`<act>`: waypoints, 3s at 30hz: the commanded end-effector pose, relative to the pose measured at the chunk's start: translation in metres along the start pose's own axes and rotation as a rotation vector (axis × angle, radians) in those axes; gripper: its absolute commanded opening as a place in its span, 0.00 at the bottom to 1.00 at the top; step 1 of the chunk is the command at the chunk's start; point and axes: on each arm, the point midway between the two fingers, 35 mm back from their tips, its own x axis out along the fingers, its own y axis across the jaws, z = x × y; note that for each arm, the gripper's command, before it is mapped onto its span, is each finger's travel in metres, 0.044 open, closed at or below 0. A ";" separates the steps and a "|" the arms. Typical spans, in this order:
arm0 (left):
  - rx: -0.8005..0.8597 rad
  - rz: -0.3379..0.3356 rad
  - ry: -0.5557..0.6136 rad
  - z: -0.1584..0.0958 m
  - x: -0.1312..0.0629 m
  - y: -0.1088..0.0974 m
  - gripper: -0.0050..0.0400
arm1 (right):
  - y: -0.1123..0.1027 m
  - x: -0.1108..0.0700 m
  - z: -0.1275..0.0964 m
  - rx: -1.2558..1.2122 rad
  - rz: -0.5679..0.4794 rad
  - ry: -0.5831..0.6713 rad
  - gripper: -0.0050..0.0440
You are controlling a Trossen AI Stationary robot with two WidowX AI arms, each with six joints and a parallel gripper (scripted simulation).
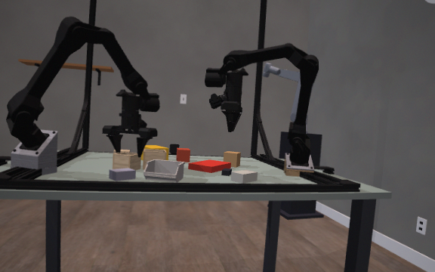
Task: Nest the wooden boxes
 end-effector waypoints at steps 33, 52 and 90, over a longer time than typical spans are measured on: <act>0.000 0.000 0.000 0.000 0.000 0.000 1.00 | 0.002 -0.022 -0.001 -0.014 0.007 0.018 0.34; 0.000 0.000 0.000 0.000 0.000 0.000 1.00 | 0.000 -0.052 0.004 -0.143 0.008 0.026 0.10; 0.000 0.000 0.000 0.000 0.000 0.000 1.00 | -0.036 -0.080 0.055 -1.316 0.020 0.014 0.10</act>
